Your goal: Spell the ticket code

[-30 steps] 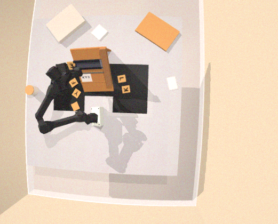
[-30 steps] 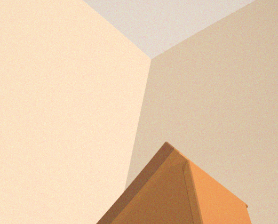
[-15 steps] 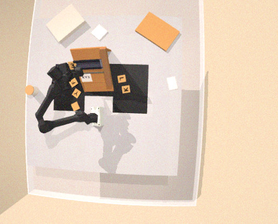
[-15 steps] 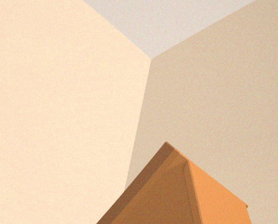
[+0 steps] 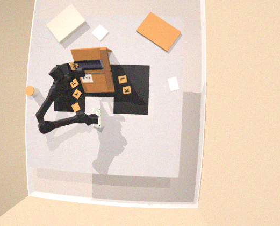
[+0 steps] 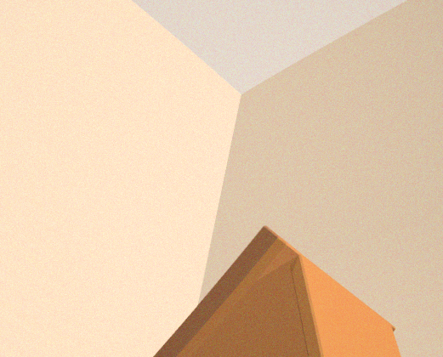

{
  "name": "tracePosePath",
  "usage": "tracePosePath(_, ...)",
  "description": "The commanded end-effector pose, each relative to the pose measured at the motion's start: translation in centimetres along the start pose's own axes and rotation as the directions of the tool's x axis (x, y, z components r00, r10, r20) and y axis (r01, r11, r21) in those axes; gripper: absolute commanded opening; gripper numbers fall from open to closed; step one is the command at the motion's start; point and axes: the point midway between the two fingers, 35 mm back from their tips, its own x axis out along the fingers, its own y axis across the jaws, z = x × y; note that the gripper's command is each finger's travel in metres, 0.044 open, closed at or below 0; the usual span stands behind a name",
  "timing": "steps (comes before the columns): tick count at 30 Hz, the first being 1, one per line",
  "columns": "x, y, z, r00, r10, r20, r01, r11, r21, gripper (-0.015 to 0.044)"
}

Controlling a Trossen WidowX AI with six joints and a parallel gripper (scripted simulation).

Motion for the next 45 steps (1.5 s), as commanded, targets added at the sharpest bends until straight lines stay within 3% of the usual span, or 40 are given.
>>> tracePosePath(1, 0.2, -0.4, -0.3, 1.000, 0.001, -0.009, -0.001, 1.000, 0.005, 0.0000)
tracePosePath(45, 0.2, -2.2, -0.3, 1.000, 0.001, -0.009, 0.000, 1.000, 0.004, 0.0000)
